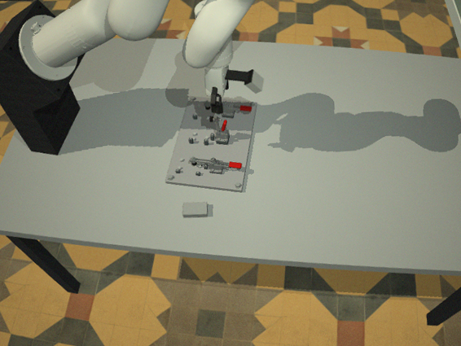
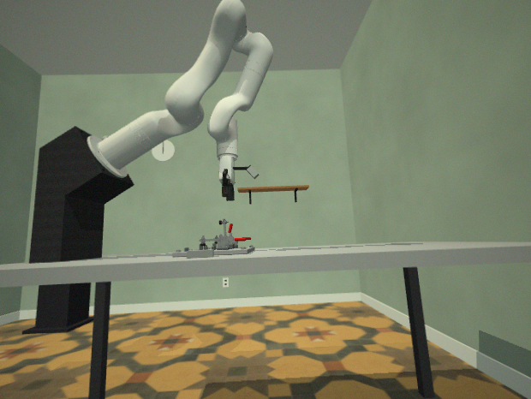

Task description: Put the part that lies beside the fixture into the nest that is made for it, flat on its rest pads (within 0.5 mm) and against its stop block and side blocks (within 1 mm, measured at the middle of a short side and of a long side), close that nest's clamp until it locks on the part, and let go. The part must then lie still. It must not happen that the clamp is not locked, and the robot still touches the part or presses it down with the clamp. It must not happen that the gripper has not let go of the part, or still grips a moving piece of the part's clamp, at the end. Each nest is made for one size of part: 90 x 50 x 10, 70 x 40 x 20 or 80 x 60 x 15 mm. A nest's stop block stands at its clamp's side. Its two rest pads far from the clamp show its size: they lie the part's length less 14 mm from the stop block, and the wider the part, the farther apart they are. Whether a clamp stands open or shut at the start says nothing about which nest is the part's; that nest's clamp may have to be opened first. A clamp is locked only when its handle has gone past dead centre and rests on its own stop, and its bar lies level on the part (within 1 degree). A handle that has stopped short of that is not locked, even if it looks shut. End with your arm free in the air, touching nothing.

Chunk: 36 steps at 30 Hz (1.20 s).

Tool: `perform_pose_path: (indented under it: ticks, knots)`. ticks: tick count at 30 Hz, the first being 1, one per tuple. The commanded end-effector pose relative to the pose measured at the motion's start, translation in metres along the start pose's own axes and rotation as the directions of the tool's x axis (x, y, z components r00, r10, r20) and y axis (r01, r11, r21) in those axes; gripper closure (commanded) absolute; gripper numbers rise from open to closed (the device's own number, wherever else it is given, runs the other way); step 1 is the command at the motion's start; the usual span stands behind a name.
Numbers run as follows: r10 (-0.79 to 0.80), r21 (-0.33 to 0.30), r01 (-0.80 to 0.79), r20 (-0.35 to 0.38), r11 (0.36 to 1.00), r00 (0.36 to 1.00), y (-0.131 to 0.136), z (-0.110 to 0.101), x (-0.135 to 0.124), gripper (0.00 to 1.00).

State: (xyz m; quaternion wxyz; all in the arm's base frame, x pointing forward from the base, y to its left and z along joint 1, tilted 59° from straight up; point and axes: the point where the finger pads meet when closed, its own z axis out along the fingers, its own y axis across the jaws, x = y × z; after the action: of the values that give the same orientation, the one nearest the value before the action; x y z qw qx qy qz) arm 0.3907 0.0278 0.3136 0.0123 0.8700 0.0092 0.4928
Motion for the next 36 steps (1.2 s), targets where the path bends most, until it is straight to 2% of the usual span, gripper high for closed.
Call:
perform_pose_path:
  ticks: [1,10,25,36]
  knots:
    - [0.0,0.0,0.0,-0.001,1.0,1.0,0.001,0.0,0.0,0.0]
    - [0.0,0.0,0.0,-0.001,1.0,1.0,0.009,0.0,-0.001,0.0]
    - [0.0,0.0,0.0,-0.001,1.0,1.0,0.043,0.0,-0.007,0.0]
    - [0.0,0.0,0.0,-0.001,1.0,1.0,0.091,0.0,-0.014,0.0]
